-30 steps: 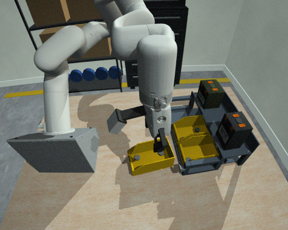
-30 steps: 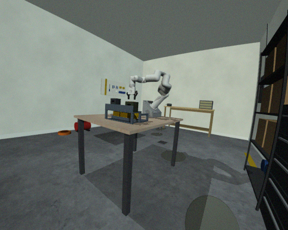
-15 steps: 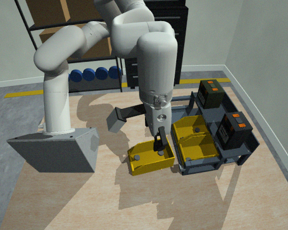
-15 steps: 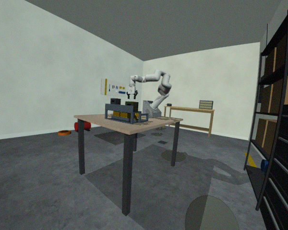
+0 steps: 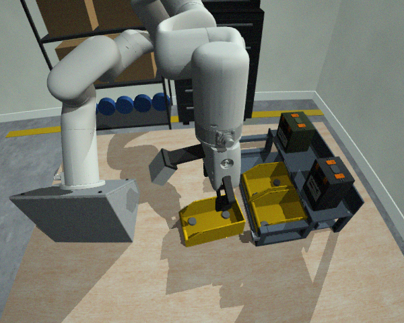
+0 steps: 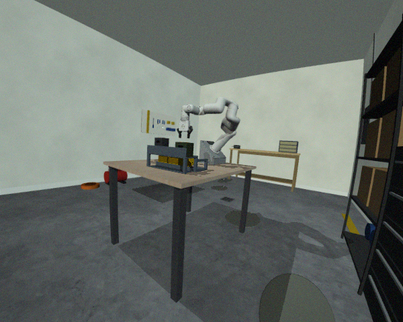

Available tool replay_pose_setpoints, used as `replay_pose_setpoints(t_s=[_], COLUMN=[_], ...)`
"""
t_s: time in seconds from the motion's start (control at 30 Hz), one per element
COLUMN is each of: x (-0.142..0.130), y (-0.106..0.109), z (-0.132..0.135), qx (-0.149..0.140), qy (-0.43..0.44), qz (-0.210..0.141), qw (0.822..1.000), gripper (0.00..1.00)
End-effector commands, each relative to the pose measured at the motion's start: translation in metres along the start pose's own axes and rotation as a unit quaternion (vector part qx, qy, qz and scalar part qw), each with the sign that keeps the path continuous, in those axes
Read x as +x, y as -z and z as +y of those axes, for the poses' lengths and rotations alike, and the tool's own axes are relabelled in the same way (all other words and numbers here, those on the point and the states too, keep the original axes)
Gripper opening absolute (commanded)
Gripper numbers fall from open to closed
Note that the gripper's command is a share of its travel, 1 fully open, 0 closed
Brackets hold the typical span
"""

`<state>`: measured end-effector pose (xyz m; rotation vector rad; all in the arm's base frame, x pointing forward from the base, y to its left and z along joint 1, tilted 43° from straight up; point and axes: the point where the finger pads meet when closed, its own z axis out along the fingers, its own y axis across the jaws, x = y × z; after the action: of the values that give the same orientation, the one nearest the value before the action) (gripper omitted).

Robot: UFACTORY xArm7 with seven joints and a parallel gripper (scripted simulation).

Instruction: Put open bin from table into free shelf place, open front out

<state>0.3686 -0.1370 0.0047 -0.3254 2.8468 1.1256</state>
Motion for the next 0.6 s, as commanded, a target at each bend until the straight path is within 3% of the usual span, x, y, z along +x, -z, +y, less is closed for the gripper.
replay_pose_setpoints(t_s=[0.0,0.57], x=[-0.0002,-0.0002], y=[0.0031,0.0050], z=[-0.0008,-0.0009], qx=[0.002,0.002], qy=[0.000,0.000], qz=[-0.001,-0.001], qw=[1.000,1.000], gripper=[1.00,1.00])
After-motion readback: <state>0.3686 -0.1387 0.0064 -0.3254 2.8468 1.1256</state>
